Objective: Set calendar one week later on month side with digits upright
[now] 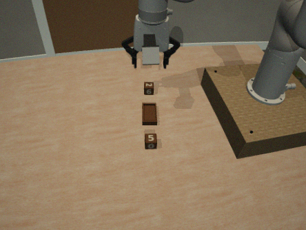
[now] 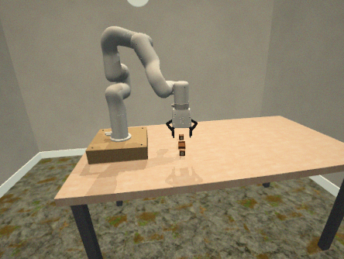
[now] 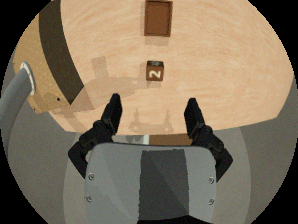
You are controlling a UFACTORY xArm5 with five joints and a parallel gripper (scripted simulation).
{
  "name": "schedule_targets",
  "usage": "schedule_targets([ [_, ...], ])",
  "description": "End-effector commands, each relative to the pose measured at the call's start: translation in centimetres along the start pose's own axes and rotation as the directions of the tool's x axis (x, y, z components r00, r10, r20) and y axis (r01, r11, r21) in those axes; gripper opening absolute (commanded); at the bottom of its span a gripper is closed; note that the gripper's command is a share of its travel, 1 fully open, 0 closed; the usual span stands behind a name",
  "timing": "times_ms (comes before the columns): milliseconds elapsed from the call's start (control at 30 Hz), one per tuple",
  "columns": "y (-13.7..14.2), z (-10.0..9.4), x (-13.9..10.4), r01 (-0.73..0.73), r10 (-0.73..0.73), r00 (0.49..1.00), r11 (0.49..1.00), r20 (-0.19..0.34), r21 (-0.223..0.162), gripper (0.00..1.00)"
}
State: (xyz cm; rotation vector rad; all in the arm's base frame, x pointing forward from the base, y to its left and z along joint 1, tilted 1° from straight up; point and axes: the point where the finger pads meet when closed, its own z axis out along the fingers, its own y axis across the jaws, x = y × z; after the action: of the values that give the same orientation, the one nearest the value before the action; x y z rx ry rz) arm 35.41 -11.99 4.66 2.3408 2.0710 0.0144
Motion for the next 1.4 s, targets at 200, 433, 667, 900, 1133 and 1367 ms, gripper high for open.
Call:
schedule_targets([
  [200, 0.1, -0.1, 0.0, 0.0, 0.0, 1.0, 1.0, 0.001, -0.004, 1.0],
  [433, 0.2, -0.1, 0.1, 0.009, -0.009, 1.0, 1.0, 0.001, -0.004, 1.0],
  [667, 1.0, 0.0, 3.4, 0.255, -0.255, 0.967, 0.967, 0.0, -0.004, 1.0],
  [900, 1.4, 0.2, 6.2, 0.453, -0.453, 0.892, 0.892, -0.001, -0.004, 1.0],
  [1133, 1.6, 0.3, 9.0, 0.621, -0.621, 0.784, 0.784, -0.002, -0.005, 1.0],
  [1367, 1.7, 0.4, 11.6, 0.756, -0.756, 0.655, 0.655, -0.002, -0.006, 1.0],
])
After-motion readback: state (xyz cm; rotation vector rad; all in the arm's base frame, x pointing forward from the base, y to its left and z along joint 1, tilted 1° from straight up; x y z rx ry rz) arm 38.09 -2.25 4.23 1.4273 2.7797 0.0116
